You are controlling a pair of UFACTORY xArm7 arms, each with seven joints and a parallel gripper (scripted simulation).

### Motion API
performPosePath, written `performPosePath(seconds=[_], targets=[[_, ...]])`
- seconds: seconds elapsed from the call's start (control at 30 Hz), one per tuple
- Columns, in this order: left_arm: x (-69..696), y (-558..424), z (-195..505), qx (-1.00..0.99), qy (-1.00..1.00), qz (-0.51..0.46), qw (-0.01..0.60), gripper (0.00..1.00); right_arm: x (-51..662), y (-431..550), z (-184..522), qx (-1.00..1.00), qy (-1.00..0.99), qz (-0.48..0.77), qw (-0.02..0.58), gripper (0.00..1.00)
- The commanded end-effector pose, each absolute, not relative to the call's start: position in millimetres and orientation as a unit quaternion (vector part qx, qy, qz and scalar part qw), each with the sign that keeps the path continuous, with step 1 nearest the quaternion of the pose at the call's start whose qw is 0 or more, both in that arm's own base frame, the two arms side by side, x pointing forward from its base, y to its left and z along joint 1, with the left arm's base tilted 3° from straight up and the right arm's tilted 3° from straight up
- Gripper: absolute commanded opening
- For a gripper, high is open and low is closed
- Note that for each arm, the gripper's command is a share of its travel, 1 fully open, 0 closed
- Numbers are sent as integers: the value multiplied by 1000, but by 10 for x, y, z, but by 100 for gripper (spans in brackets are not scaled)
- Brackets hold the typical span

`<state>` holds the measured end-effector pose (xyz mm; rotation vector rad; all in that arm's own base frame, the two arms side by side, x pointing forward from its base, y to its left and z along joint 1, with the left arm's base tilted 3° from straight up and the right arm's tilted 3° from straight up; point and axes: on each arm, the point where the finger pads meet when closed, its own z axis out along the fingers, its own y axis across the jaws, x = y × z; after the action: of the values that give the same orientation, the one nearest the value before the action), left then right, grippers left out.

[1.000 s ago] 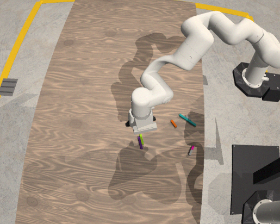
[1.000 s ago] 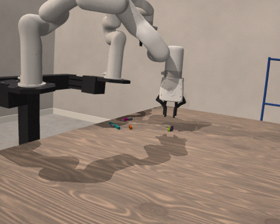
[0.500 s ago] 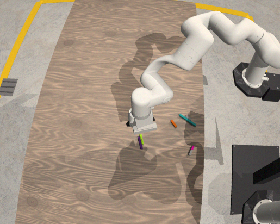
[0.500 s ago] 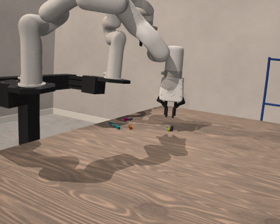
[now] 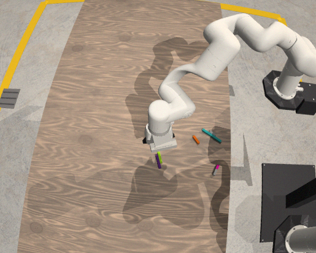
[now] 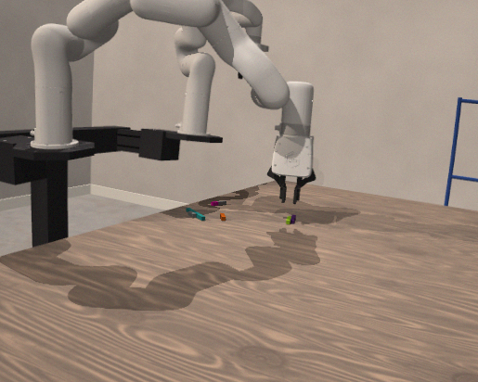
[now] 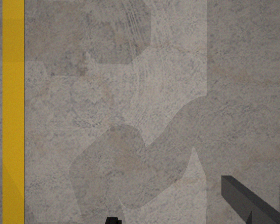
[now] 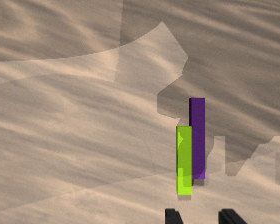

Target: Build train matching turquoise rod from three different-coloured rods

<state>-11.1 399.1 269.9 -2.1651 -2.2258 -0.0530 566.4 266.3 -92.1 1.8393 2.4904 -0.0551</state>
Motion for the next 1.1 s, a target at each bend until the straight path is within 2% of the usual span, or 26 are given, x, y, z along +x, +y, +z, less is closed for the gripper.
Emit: performPosePath(seconds=[0.0, 1.07], targets=[[-111, 4002, 2718, -697, -717, -19, 20, 100, 5683, 2673, -919, 594, 804, -15, 24, 26], [-111, 4002, 2718, -697, -717, -19, 20, 100, 5696, 2655, -1311, 594, 804, -15, 24, 26]])
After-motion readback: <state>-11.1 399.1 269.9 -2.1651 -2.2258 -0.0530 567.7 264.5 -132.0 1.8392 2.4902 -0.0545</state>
